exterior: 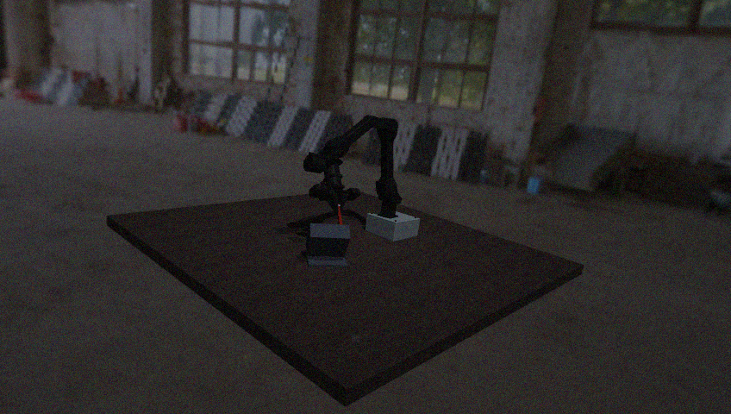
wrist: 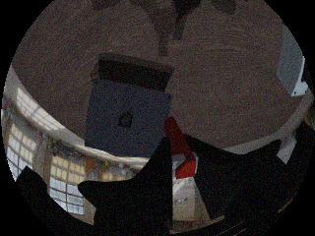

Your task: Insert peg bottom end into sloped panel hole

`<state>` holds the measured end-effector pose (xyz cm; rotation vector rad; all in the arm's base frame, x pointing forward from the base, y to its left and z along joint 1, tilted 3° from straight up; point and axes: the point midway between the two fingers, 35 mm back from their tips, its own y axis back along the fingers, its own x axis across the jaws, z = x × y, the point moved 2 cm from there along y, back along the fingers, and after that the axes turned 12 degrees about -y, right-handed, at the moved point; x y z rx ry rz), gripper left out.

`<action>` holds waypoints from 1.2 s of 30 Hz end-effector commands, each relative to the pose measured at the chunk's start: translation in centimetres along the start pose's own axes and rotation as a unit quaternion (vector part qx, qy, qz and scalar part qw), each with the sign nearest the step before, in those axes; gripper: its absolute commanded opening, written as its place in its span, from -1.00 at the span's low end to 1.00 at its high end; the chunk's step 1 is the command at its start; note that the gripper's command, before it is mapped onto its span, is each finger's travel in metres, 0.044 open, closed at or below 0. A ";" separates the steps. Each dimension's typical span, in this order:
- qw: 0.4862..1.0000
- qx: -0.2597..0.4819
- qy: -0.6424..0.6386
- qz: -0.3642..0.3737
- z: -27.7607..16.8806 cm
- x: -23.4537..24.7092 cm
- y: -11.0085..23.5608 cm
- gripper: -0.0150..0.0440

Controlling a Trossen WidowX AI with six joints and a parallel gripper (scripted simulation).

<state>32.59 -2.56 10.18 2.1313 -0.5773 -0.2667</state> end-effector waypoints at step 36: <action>0.984 0.104 -0.138 0.049 2.5 2.1 3.2 -0.49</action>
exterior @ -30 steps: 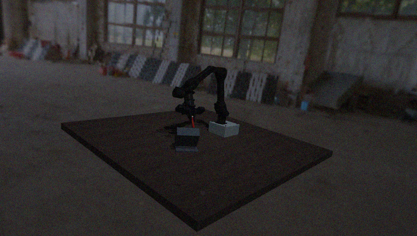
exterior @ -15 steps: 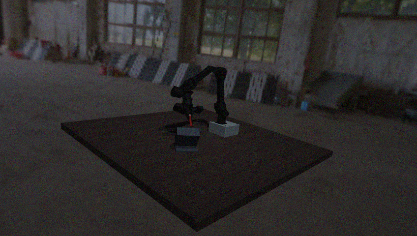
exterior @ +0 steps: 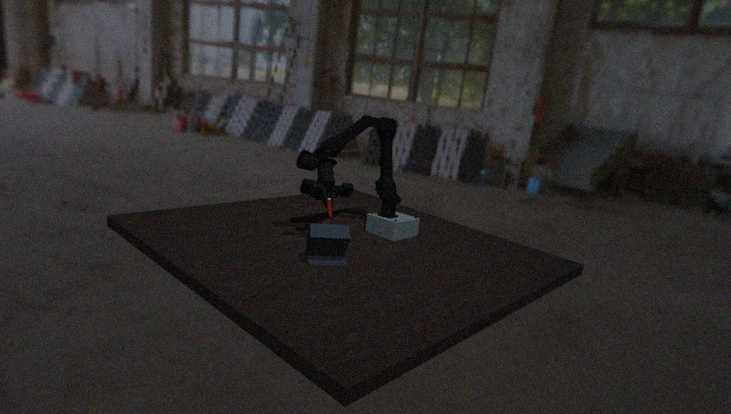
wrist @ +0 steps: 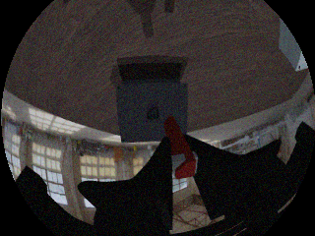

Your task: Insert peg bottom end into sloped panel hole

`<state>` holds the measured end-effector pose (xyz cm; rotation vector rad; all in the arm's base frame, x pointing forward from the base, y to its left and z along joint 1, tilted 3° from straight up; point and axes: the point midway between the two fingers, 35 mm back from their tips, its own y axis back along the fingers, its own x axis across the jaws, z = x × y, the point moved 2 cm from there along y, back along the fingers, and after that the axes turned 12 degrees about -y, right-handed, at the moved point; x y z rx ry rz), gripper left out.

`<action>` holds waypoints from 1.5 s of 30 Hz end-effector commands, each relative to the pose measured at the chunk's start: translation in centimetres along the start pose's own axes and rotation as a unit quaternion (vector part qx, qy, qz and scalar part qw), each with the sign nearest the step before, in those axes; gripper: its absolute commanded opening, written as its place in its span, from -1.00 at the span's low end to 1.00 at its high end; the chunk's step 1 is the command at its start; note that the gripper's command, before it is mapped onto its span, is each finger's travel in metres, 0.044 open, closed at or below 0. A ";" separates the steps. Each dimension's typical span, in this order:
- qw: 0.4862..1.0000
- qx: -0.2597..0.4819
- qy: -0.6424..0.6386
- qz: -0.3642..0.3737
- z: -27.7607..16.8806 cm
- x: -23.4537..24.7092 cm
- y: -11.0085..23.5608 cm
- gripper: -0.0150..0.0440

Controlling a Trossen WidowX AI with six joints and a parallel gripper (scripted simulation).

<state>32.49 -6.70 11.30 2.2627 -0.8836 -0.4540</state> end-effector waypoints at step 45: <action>0.997 0.048 -0.054 0.017 -0.1 1.3 -4.2 -0.49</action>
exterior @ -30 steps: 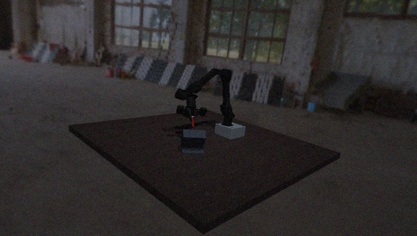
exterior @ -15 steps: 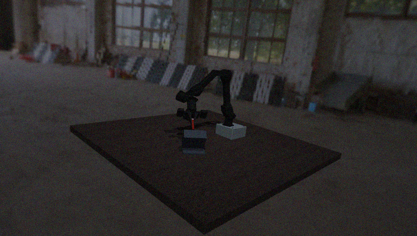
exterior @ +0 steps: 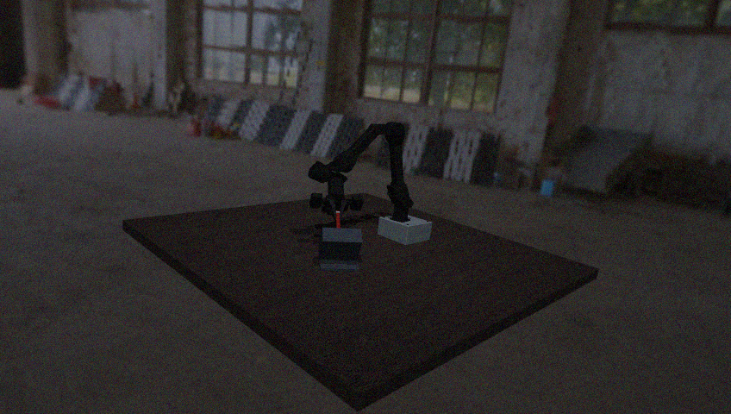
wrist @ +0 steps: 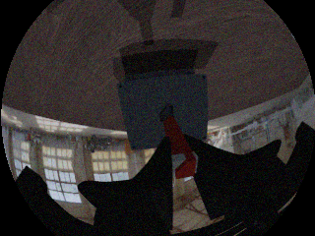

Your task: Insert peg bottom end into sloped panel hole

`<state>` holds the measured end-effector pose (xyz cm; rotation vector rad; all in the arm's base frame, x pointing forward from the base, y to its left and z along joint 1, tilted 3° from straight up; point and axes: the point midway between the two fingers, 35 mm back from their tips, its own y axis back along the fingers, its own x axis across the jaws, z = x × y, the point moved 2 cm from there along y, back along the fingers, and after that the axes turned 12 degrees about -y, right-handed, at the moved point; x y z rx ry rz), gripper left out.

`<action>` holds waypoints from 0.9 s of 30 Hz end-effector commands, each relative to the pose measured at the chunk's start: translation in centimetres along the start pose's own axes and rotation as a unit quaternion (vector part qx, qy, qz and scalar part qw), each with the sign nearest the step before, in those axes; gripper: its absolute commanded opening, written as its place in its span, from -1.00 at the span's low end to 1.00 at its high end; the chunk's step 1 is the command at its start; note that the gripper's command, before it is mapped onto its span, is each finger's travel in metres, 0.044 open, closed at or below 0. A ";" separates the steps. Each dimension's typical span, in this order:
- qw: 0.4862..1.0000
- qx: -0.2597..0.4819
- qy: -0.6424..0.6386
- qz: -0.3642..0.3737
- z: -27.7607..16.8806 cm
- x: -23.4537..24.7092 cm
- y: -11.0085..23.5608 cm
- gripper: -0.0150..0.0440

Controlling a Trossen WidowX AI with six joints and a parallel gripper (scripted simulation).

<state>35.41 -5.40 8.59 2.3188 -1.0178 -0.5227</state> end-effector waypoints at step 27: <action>1.000 0.006 0.000 -0.003 -0.1 -0.1 -2.0 -0.49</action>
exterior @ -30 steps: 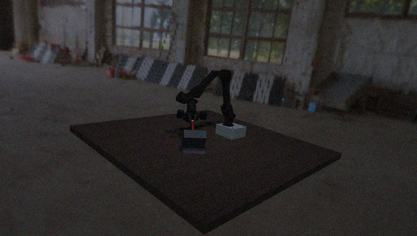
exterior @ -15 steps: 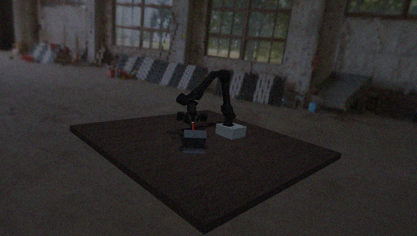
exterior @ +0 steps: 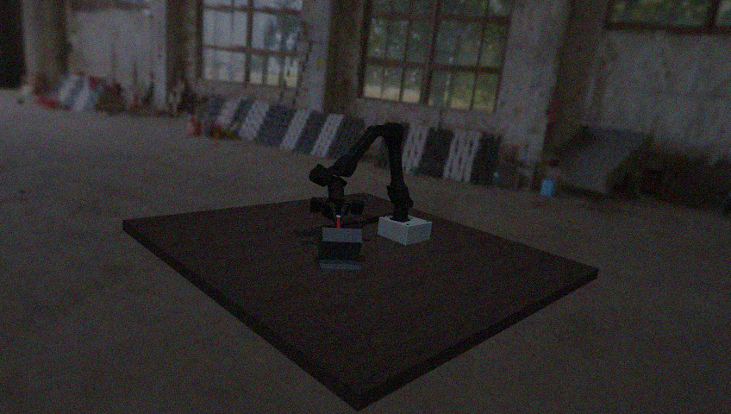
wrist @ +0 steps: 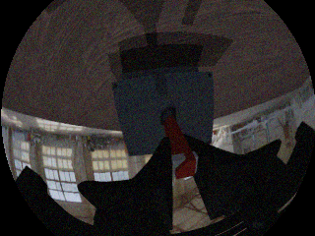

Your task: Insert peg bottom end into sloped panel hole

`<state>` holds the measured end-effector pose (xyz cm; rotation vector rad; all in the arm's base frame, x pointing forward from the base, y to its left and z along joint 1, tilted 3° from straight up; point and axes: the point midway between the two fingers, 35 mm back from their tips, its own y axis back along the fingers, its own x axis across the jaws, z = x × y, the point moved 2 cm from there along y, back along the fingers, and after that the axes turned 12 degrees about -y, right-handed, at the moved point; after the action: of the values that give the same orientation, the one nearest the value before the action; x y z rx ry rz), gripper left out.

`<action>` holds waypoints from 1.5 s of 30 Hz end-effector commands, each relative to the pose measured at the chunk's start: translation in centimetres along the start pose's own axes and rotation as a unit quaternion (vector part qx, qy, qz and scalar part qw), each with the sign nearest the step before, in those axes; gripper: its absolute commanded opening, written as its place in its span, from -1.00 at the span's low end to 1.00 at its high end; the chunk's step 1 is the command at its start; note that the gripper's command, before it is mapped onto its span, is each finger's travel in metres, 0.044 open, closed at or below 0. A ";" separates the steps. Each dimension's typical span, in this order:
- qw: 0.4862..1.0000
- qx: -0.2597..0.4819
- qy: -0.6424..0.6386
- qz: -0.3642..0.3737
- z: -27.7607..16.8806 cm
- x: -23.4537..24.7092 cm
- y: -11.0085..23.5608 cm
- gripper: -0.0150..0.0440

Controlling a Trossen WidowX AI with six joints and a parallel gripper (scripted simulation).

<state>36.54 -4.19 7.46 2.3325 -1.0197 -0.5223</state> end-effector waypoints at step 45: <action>1.000 0.000 0.001 -0.001 0.4 0.0 -2.0 -0.49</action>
<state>37.31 -3.25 6.18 2.3397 -1.0166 -0.5133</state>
